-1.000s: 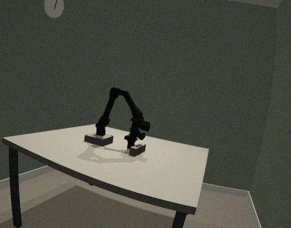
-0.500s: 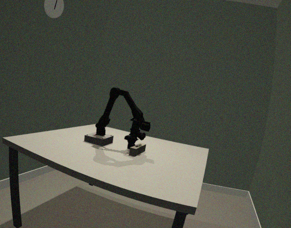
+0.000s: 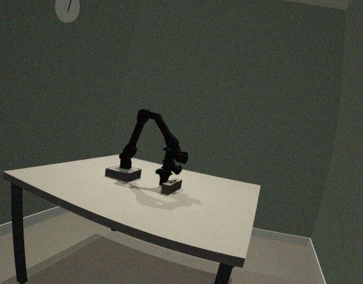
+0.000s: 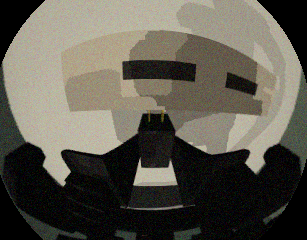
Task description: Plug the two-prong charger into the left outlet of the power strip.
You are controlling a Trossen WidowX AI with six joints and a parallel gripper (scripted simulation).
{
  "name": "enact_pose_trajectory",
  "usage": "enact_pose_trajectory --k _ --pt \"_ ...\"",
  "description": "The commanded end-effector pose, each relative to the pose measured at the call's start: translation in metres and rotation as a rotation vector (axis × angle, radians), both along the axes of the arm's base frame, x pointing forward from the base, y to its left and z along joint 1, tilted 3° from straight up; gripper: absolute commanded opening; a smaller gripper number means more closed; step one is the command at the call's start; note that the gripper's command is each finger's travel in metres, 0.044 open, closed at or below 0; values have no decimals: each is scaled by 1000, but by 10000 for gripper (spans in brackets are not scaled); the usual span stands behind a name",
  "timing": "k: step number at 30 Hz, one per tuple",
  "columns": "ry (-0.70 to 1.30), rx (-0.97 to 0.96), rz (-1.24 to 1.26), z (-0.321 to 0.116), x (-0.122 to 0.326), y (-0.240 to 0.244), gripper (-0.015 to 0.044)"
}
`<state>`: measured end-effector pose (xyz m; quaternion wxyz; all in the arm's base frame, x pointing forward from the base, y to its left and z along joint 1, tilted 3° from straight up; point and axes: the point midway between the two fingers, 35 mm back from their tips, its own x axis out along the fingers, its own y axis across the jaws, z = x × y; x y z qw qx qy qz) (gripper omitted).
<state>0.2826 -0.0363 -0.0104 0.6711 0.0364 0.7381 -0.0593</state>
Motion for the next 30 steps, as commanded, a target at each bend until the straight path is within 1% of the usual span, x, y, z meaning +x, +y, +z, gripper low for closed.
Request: enact_pose_trajectory --k 1,30 --pt "-2 -3 1 1 2 -1 0" --pt "-2 -3 1 1 4 -1 0"
